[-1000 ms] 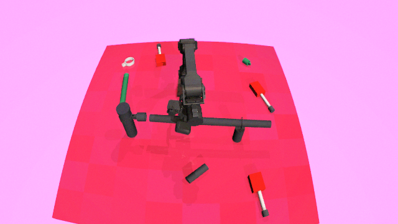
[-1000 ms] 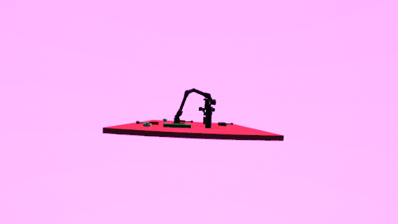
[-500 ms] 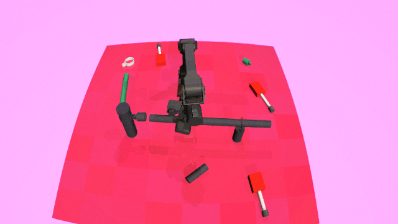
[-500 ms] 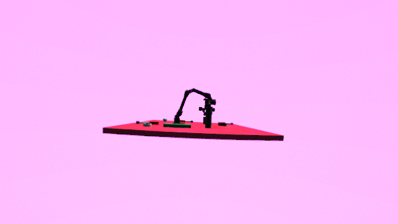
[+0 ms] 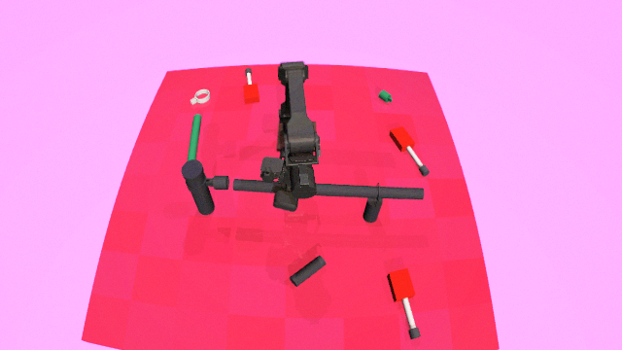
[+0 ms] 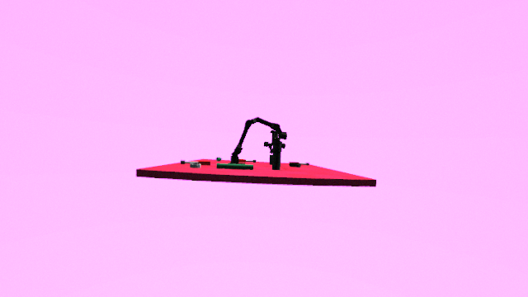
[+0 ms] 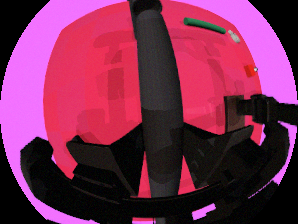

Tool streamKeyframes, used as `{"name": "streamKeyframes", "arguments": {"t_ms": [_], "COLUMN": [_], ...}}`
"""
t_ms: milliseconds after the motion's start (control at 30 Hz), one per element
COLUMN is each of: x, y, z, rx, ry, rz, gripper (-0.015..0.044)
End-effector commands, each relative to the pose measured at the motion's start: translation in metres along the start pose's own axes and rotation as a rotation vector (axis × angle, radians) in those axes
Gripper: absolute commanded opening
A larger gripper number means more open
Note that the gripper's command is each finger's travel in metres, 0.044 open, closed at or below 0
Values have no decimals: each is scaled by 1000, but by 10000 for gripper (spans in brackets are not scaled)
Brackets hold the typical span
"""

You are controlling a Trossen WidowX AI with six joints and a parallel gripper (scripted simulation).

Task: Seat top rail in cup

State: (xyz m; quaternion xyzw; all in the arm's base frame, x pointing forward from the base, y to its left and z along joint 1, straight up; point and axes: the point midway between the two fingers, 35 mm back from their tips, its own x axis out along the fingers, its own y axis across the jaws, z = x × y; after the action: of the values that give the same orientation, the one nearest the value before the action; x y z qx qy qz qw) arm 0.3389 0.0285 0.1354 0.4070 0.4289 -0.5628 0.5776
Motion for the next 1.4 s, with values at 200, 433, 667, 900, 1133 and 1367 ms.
{"name": "streamKeyframes", "arguments": {"t_ms": [200, 433, 667, 900, 1133, 1367], "x": [-9, -12, -12, -6, 0, 0], "y": [5, 5, 4, 3, 1, 1], "z": [8, 9, 10, 18, 25, 25], "rx": [9, 9, 8, 3, -3, -3], "ry": [-4, -4, -4, -2, 0, 0], "rz": [22, 22, 21, 11, 2, 2], "gripper": [0, 0, 0, 0, 0, 0]}}
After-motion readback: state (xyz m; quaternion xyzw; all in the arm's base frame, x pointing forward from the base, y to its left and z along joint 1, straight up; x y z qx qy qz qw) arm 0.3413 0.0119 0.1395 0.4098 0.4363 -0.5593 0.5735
